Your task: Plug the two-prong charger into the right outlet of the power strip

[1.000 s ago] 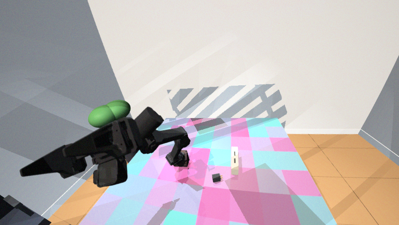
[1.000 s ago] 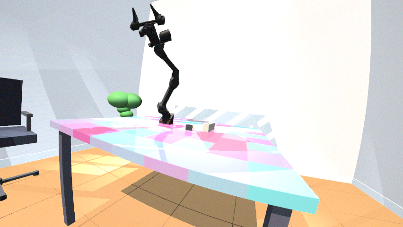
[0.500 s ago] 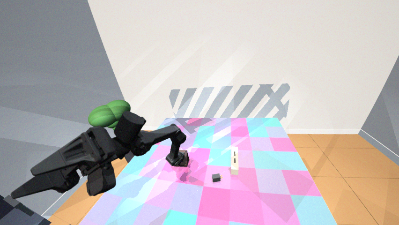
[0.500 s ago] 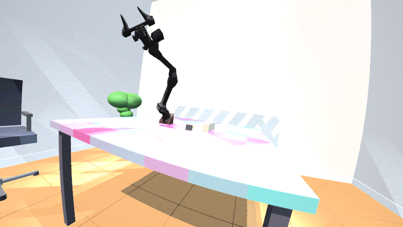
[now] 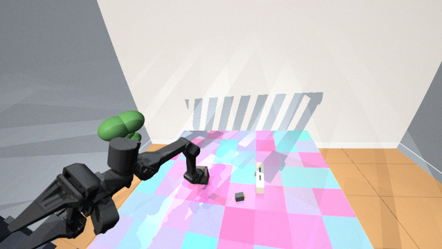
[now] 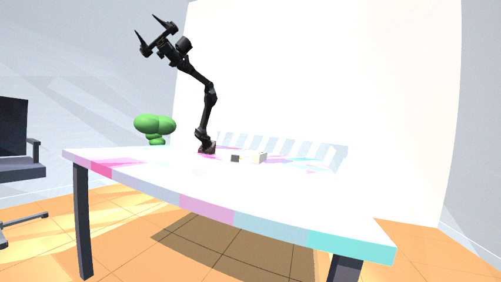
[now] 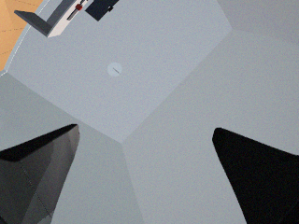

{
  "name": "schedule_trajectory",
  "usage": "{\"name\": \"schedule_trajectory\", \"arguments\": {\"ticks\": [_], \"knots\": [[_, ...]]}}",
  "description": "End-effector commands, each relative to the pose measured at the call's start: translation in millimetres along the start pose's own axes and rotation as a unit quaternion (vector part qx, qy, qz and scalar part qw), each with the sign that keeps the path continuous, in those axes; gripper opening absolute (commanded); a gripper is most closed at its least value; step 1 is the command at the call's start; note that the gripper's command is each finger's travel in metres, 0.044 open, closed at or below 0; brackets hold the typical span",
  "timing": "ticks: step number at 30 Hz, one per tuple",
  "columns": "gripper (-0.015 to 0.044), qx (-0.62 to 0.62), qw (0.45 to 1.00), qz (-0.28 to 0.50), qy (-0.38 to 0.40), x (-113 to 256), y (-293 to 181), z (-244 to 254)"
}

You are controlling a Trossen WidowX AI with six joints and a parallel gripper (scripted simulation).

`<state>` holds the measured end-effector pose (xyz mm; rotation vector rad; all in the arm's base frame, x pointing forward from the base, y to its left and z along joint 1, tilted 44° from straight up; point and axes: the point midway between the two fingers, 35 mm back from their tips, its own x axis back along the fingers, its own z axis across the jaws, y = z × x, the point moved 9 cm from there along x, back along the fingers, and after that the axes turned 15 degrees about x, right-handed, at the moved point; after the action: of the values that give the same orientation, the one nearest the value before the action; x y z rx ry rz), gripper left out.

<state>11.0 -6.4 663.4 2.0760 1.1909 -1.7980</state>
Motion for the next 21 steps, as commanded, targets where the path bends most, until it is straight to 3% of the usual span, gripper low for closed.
{"name": "schedule_trajectory", "arguments": {"ticks": [1,21], "knots": [[0.044,-0.056,0.998,-0.016,0.024,-4,9,17],[0.044,-0.273,0.948,-0.092,0.133,-13,66,73]]}}
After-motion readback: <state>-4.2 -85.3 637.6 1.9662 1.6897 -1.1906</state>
